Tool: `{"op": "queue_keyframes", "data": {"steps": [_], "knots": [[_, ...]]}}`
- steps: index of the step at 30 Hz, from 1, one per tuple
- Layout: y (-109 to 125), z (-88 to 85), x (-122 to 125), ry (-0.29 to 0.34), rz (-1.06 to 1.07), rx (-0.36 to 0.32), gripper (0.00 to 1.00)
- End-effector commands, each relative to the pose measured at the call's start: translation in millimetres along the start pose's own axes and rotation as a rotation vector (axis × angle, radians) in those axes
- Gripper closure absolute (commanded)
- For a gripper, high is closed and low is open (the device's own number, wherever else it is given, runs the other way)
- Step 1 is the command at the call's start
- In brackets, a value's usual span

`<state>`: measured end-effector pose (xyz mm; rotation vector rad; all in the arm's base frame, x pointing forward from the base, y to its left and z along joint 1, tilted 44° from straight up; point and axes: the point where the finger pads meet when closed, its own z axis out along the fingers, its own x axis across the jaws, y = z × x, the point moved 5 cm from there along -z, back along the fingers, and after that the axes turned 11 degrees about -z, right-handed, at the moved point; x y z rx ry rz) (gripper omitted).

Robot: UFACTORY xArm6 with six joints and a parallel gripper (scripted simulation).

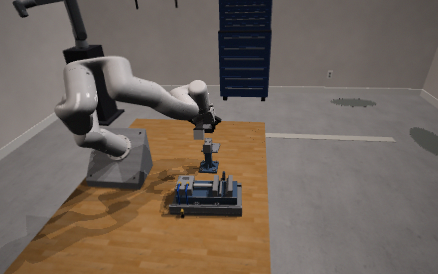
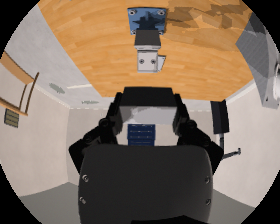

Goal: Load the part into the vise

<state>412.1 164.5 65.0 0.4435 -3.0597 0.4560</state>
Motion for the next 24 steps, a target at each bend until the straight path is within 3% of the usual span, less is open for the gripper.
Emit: {"op": "queue_keyframes", "data": {"steps": [1, 24], "knots": [[-3.2, -1.0, -0.1, -0.013, -0.003, -0.068, 1.00], [-12.8, 0.5, 1.7, -0.044, -0.003, -0.227, 1.00]]}}
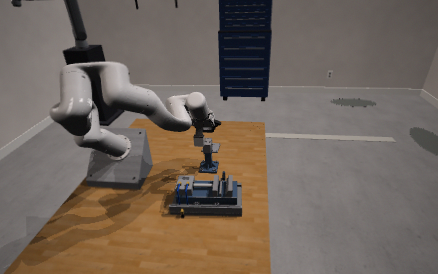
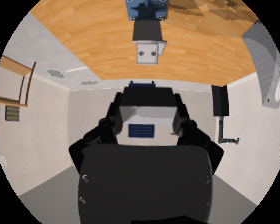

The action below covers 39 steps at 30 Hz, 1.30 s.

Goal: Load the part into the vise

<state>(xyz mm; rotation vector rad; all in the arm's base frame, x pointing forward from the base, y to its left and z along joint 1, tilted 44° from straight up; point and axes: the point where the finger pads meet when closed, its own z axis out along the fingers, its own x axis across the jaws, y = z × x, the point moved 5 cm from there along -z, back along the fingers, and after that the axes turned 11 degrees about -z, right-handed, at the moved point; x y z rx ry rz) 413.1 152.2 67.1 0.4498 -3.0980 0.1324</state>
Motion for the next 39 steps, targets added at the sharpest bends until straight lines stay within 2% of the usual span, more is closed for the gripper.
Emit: {"op": "queue_keyframes", "data": {"steps": [1, 16, 39], "knots": [[-0.5, -1.1, -0.8, -0.006, -0.002, -0.023, 1.00], [-3.9, -0.9, -0.2, -0.016, -0.002, -0.077, 1.00], [-4.9, -0.9, -0.1, -0.020, -0.002, -0.092, 1.00]]}}
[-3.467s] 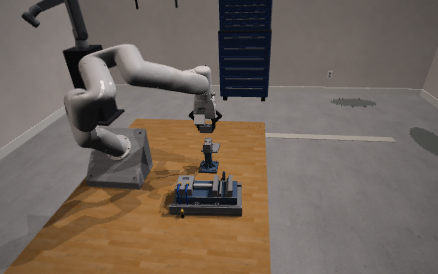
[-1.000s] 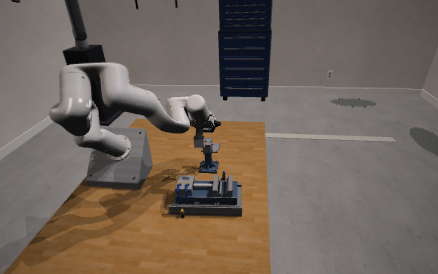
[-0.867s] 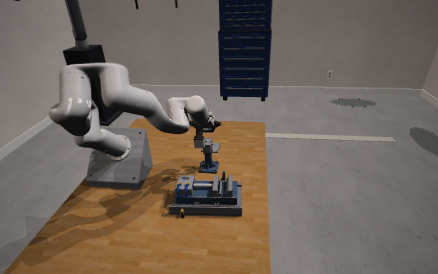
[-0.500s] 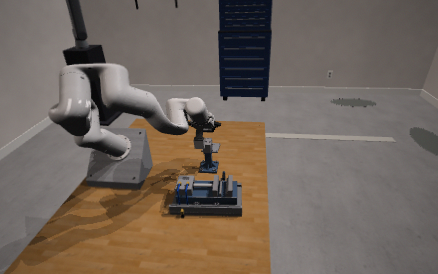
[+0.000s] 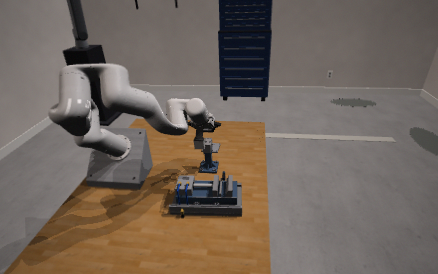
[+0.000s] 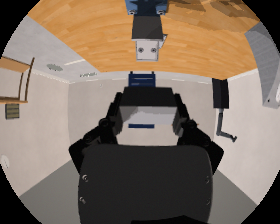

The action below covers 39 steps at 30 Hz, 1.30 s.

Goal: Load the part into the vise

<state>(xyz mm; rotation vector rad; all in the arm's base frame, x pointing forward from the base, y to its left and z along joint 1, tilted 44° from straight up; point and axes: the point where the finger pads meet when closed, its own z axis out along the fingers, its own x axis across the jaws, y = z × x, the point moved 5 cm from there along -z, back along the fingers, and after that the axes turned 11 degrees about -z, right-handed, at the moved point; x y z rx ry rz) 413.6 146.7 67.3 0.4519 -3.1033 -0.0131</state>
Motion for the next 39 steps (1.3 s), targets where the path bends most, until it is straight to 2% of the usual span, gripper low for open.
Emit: {"op": "queue_keyframes", "data": {"steps": [1, 39], "knots": [[0.6, -1.1, -1.1, -0.003, -0.001, -0.001, 1.00], [-3.0, 2.6, -0.4, -0.003, -0.001, -0.001, 1.00]]}}
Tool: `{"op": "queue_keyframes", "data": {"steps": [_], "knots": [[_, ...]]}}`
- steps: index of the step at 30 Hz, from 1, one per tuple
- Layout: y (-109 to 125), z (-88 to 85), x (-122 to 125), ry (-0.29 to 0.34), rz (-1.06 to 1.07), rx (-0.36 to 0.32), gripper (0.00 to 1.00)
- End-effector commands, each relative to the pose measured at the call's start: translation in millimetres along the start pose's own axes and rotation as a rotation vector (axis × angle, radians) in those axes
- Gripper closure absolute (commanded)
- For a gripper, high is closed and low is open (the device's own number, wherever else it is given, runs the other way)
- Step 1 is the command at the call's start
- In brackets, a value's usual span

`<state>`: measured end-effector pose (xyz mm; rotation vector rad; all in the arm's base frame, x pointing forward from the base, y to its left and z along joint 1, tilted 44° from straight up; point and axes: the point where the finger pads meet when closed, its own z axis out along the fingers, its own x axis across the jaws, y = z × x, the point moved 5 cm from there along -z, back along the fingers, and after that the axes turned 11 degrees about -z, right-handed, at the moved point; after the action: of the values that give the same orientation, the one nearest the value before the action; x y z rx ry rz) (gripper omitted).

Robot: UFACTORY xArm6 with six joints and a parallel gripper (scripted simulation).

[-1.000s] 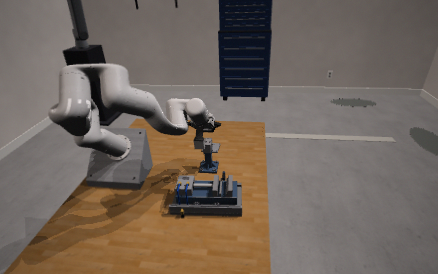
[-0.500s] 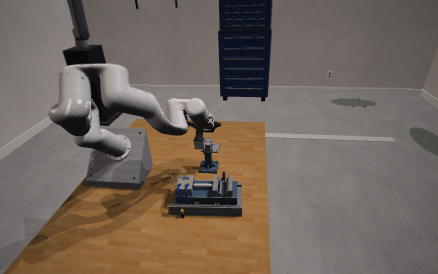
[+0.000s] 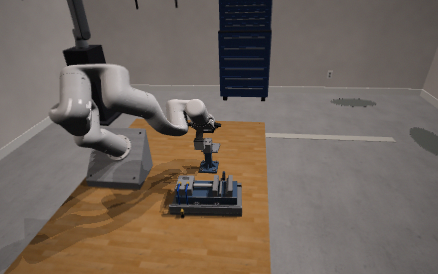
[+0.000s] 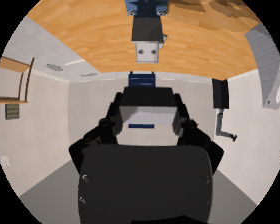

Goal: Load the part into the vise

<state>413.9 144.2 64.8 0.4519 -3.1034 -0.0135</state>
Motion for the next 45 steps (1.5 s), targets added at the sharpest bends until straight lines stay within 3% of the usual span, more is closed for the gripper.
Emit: {"op": "queue_keyframes", "data": {"steps": [1, 45], "knots": [[-1, 0.5, -1, -0.003, -0.001, 0.000, 1.00], [-27, 26.9, 4, -0.003, -0.001, 0.000, 1.00]]}}
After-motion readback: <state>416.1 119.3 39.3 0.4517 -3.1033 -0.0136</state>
